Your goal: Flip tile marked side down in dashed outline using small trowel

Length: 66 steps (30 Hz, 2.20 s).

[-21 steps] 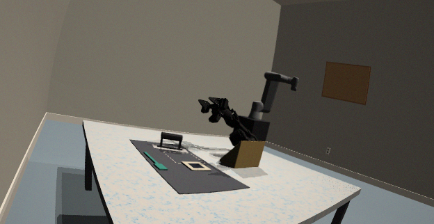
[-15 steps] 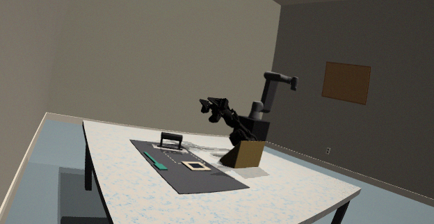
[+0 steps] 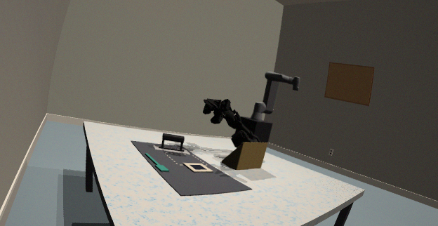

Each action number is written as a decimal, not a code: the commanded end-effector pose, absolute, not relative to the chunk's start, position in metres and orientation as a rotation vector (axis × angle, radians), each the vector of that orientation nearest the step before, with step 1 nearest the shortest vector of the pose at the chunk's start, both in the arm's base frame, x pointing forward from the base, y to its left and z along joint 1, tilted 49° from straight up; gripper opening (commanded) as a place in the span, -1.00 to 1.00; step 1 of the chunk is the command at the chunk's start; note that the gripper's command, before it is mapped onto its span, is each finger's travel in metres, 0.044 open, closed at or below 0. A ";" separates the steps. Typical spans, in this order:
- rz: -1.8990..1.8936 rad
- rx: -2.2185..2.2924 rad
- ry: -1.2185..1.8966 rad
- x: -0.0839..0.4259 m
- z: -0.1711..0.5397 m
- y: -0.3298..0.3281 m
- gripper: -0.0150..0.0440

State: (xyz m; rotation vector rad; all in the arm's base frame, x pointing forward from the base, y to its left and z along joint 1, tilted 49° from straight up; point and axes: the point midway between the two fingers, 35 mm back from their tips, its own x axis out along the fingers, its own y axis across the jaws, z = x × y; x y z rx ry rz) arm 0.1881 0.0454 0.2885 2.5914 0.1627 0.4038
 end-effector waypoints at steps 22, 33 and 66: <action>0.404 2.591 0.163 0.188 0.288 0.045 -0.22; 0.404 2.591 0.163 0.188 0.288 0.045 -0.15; 0.404 2.591 0.163 0.188 0.288 0.045 -0.22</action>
